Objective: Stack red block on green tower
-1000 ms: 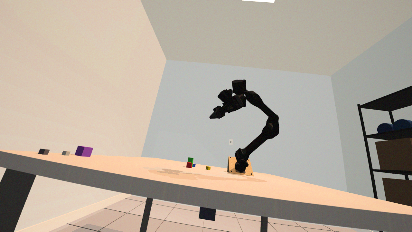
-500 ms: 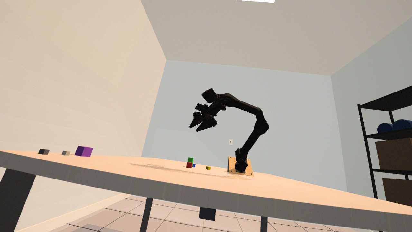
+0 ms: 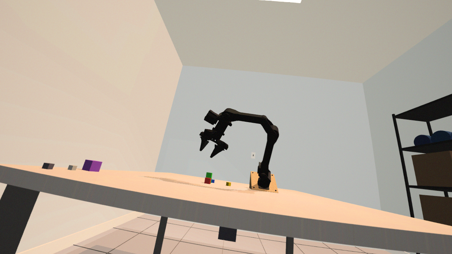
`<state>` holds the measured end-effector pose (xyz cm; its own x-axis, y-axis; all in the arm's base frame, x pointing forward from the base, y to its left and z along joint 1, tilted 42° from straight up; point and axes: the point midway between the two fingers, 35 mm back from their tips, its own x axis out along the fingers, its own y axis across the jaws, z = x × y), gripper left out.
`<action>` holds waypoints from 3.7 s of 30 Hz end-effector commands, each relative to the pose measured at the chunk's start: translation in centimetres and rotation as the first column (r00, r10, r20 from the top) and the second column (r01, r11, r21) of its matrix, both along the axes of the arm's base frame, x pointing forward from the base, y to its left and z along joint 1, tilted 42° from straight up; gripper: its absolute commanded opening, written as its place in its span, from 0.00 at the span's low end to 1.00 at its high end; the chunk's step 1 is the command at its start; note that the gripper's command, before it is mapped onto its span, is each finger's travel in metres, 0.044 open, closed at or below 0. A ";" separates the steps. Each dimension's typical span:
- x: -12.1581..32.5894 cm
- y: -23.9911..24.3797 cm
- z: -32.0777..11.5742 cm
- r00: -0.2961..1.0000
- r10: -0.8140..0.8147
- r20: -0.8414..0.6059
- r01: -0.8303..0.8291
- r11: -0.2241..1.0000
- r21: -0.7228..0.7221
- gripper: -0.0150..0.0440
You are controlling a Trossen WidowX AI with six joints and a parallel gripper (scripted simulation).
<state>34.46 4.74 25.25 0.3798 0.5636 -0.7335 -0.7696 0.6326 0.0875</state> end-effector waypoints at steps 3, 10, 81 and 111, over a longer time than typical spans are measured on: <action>0.8 -1.7 -3.9 0.984 0.179 -0.012 -0.179 0.982 -0.055 1.00; 1.0 -3.6 -8.1 0.924 0.383 -0.006 -0.382 0.921 -0.079 1.00; -0.3 -0.2 -19.6 0.781 0.622 0.060 -0.619 0.783 -0.056 1.00; -0.3 -1.8 -18.0 0.781 0.622 0.059 -0.619 0.783 -0.056 0.25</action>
<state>34.07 3.79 6.39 0.0018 0.6722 -0.7404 -0.9998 0.0166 0.0126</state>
